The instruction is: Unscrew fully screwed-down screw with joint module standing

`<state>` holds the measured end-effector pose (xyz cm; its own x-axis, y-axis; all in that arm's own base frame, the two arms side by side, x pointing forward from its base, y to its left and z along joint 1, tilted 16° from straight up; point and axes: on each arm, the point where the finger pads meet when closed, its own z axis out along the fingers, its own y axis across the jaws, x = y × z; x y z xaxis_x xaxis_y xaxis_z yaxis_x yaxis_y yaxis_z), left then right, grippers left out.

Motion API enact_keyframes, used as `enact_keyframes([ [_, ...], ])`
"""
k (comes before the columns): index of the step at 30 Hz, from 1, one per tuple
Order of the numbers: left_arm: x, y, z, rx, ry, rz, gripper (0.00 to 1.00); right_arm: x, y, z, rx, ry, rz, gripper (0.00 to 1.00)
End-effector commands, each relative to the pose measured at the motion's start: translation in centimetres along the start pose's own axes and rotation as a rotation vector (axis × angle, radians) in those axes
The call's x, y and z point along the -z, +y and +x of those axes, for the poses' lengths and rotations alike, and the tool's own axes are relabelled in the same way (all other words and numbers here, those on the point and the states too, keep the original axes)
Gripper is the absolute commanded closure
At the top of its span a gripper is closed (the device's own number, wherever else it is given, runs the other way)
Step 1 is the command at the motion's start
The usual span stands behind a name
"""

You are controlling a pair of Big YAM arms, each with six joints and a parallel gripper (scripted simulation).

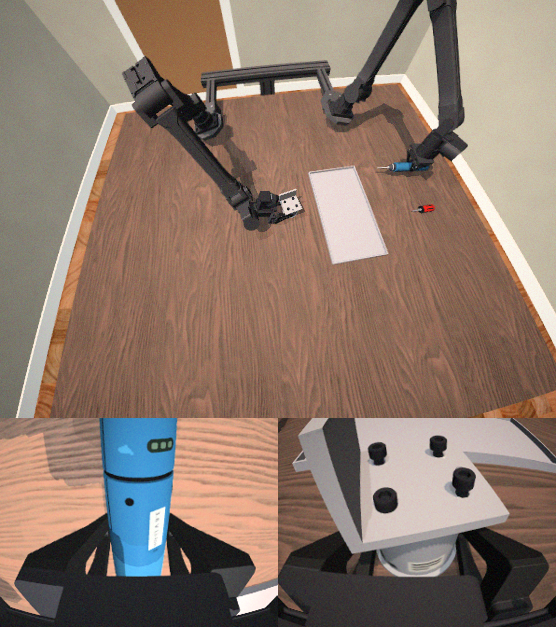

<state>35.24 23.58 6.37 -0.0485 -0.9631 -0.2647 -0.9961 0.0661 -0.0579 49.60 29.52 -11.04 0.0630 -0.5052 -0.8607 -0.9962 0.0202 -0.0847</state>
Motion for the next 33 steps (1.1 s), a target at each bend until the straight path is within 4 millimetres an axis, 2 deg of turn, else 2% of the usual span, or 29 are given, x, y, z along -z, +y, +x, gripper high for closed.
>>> enact_keyframes([
  [1, 2.8, -2.3, -1.3, 0.013, -0.035, 0.055, 0.58, 0.0, -1.1, -0.9, 0.023, -0.009, 0.014, 0.41],
  [11, 4.6, -2.2, -1.4, 0.014, -0.036, 0.056, 0.58, 0.0, -1.1, -0.9, 0.023, -0.009, 0.014, 0.41],
  [17, 4.6, -2.2, -1.3, 0.014, -0.035, 0.054, 0.58, 0.0, -1.1, -0.9, 0.023, -0.009, 0.014, 0.41],
  [28, 6.7, -2.2, -1.3, 0.015, -0.037, 0.058, 0.58, 0.0, -1.1, -0.9, 0.023, -0.009, 0.014, 0.41],
  [33, 6.7, -2.2, -1.5, 0.02, -0.039, 0.061, 0.58, 0.0, -1.1, -0.9, 0.023, -0.009, 0.014, 0.41],
])
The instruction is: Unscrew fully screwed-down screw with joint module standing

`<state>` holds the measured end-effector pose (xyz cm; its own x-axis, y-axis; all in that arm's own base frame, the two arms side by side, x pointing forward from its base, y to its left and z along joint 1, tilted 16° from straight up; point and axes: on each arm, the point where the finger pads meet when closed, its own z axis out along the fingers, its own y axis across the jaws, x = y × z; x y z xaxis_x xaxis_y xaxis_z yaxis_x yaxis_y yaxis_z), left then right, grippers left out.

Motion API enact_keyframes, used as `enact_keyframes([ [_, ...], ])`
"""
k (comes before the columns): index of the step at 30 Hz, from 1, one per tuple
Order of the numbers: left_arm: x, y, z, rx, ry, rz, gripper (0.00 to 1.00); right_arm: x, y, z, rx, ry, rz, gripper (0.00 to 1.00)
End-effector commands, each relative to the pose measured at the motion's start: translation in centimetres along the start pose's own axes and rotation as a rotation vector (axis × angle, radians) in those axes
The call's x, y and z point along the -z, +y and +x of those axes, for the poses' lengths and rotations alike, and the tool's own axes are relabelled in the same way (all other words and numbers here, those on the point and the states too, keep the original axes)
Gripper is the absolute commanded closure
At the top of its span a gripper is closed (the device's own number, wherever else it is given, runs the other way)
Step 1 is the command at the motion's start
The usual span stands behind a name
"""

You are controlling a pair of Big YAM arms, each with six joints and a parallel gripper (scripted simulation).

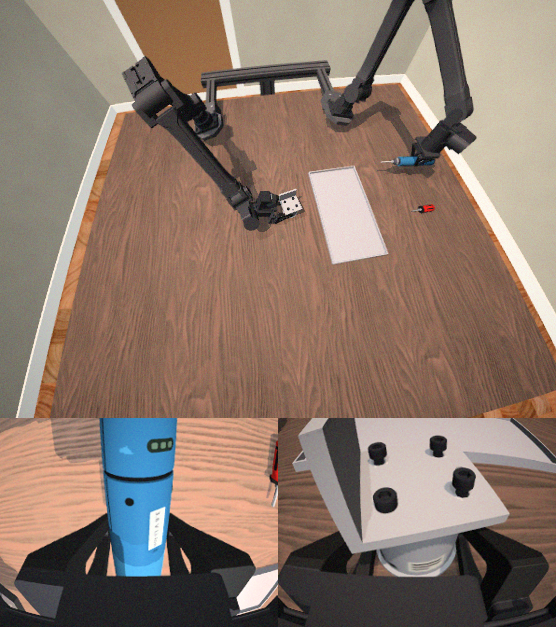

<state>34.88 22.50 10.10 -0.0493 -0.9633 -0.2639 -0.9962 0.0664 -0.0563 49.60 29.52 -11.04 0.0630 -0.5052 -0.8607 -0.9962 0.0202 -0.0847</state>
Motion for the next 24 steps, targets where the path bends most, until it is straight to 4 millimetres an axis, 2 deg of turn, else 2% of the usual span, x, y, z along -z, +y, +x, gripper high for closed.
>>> enact_keyframes([
  [1, 2.8, -2.2, -1.4, 0.015, -0.035, 0.056, 0.58, 0.0, -1.1, -0.9, 0.023, -0.009, 0.014, 0.41],
  [12, 4.9, -2.2, -1.4, 0.016, -0.038, 0.061, 0.58, 0.0, -1.1, -0.9, 0.023, -0.009, 0.014, 0.41],
  [18, 4.8, -2.2, -1.3, 0.016, -0.034, 0.056, 0.58, 0.0, -1.1, -0.9, 0.023, -0.009, 0.014, 0.41],
  [24, 6.1, -2.2, -1.3, 0.015, -0.038, 0.062, 0.58, 0.0, -1.1, -0.9, 0.023, -0.009, 0.014, 0.41],
])
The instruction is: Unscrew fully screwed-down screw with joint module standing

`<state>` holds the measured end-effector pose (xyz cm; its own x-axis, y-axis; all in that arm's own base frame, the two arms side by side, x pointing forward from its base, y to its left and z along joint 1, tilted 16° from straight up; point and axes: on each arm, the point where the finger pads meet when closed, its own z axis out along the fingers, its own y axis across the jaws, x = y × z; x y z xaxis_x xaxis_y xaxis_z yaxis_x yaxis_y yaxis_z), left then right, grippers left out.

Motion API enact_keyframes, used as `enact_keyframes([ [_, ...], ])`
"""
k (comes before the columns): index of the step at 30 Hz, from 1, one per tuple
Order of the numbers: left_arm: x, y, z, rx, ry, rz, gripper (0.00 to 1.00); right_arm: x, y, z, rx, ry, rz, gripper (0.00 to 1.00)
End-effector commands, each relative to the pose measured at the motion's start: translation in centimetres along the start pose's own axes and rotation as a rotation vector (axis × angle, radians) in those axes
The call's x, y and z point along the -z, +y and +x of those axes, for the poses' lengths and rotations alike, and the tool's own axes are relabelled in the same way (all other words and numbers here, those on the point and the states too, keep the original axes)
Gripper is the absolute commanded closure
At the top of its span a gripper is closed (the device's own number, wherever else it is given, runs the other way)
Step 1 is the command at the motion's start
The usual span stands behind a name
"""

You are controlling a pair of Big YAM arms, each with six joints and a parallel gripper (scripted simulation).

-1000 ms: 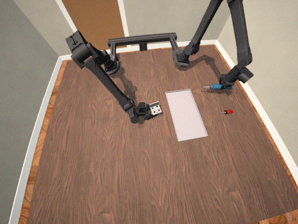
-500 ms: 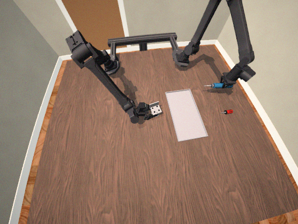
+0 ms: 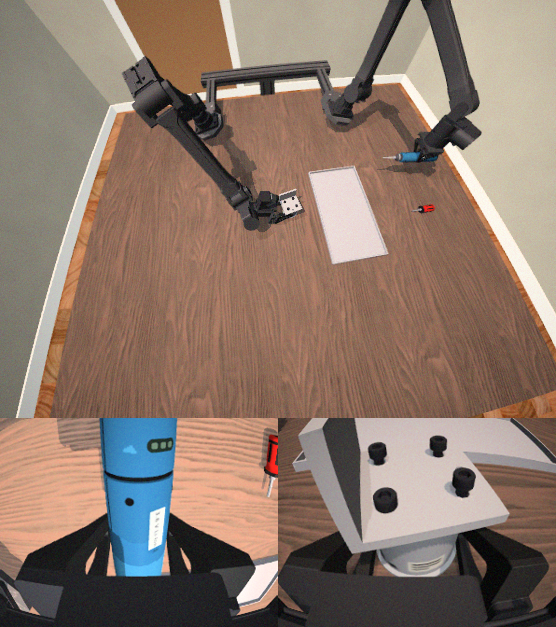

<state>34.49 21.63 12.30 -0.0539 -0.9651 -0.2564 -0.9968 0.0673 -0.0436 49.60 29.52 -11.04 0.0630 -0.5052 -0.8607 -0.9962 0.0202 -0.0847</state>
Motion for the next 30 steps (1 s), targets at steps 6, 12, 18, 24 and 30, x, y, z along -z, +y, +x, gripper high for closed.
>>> enact_keyframes([
  [6, 4.6, -2.2, -1.7, 0.024, -0.046, 0.073, 0.58, 0.0, -1.1, -0.9, 0.023, -0.009, 0.014, 0.41],
  [12, 5.0, -2.3, -1.5, 0.019, -0.045, 0.075, 0.58, 0.0, -1.1, -0.9, 0.023, -0.009, 0.014, 0.41],
  [18, 6.1, -2.2, -1.5, 0.02, -0.046, 0.075, 0.58, 0.0, -1.1, -0.9, 0.023, -0.009, 0.014, 0.41],
  [24, 6.7, -2.0, -1.7, 0.026, -0.046, 0.074, 0.58, 0.0, -1.1, -0.9, 0.023, -0.009, 0.014, 0.41],
  [30, 6.9, -2.2, -1.5, 0.02, -0.043, 0.073, 0.58, 0.0, -1.1, -0.9, 0.023, -0.009, 0.014, 0.41],
])
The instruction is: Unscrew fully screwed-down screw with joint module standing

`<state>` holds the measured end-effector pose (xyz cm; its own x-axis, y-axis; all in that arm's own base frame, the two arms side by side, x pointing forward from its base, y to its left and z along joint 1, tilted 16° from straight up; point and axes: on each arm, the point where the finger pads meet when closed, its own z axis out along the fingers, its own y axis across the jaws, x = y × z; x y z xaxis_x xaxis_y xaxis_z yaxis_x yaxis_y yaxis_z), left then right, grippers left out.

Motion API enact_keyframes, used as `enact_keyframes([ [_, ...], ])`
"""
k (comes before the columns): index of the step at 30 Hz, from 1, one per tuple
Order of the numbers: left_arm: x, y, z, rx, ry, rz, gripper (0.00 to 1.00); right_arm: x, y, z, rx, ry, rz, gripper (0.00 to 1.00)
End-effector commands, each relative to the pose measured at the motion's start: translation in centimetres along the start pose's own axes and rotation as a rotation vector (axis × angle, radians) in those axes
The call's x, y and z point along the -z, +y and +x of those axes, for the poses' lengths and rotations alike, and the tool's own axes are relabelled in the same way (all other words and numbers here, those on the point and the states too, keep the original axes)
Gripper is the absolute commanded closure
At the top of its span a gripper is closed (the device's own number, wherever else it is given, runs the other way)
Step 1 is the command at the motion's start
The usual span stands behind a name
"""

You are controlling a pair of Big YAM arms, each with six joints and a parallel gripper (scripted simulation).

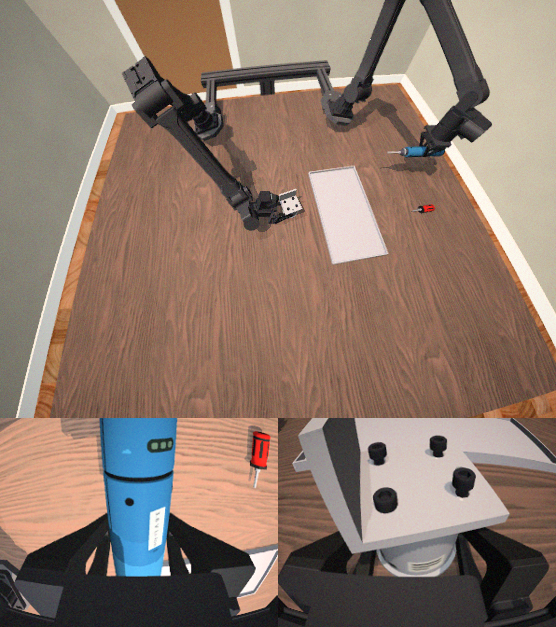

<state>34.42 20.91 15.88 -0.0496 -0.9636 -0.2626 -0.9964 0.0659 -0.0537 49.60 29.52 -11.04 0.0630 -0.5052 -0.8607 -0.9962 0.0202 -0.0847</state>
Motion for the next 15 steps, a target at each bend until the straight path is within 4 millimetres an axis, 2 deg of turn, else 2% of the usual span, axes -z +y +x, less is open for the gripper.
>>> enact_keyframes([
  [1, 3.44, -2.07, -1.27, 0.016, -0.039, 0.067, 0.58, -0.03, -1.14, -0.89, 0.023, -0.009, 0.014, 0.41],
  [15, 4.0, -2.16, -1.43, 0.02, -0.041, 0.07, 0.58, -0.03, -1.14, -0.89, 0.023, -0.009, 0.014, 0.41],
])
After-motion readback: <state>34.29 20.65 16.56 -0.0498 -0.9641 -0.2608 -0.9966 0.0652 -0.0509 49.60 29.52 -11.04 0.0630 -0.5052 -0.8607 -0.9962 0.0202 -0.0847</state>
